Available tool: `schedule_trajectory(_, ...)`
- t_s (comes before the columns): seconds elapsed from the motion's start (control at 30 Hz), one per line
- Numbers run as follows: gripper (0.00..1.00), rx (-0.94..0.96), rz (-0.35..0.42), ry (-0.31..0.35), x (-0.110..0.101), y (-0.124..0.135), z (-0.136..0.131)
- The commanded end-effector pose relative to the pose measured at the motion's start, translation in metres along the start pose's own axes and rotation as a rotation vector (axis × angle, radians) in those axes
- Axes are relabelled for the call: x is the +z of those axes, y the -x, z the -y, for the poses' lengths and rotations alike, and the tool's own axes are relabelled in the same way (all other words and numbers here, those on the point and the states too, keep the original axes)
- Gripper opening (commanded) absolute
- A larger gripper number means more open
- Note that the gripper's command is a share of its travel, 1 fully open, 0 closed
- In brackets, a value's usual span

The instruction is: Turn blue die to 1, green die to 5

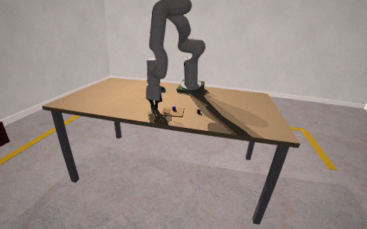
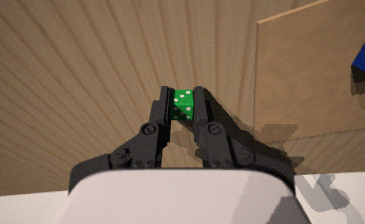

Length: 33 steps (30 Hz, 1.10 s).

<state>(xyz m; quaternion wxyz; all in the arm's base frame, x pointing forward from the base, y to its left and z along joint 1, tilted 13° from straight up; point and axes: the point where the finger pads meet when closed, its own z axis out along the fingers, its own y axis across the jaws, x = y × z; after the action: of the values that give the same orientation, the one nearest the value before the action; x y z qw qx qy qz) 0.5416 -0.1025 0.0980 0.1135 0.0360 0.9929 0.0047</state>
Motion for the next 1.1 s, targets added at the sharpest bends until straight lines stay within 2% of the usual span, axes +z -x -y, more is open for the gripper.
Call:
schedule_trajectory(0.0,0.15,0.0,0.002,0.0,-0.001,0.001,0.0)
schedule_trajectory(0.8,0.15,0.0,0.002,0.0,-0.001,0.001,0.0)
schedule_trajectory(0.93,0.15,0.0,0.002,0.0,-0.01,0.001,0.0)
schedule_trajectory(1.07,0.15,0.0,0.002,0.0,-0.032,0.001,0.0)
